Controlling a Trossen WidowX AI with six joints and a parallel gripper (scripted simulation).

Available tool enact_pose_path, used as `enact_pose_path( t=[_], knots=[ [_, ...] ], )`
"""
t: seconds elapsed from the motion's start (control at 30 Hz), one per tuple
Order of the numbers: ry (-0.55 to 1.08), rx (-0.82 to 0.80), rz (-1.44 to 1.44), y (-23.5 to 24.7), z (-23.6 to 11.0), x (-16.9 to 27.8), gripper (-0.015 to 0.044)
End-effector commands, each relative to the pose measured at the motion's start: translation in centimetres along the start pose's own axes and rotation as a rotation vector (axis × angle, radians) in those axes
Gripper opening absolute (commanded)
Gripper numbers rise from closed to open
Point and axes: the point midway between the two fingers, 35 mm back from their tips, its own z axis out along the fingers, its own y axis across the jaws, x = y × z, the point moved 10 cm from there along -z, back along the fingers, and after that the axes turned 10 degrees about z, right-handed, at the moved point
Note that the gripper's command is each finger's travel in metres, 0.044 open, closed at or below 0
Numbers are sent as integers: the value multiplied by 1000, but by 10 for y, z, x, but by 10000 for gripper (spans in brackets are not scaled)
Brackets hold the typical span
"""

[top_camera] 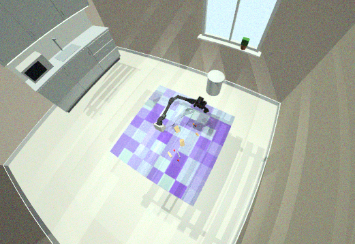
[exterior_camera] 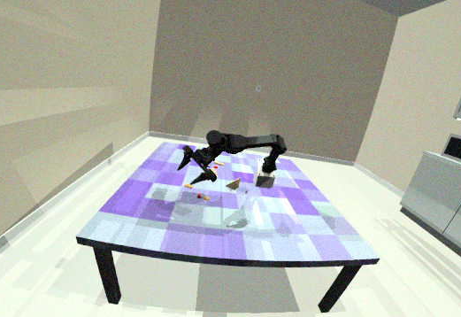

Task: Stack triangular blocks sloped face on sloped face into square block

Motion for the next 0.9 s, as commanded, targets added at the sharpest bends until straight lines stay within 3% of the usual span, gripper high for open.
enact_pose_path(
  t=[0.0,0.4,0.87],
  knots=[
    [4,5,-9,-1,0,2,426],
    [339,207,-548,-72,-13,118,440],
    [769,132,-1015,-106,-58,233,440]
  ],
)
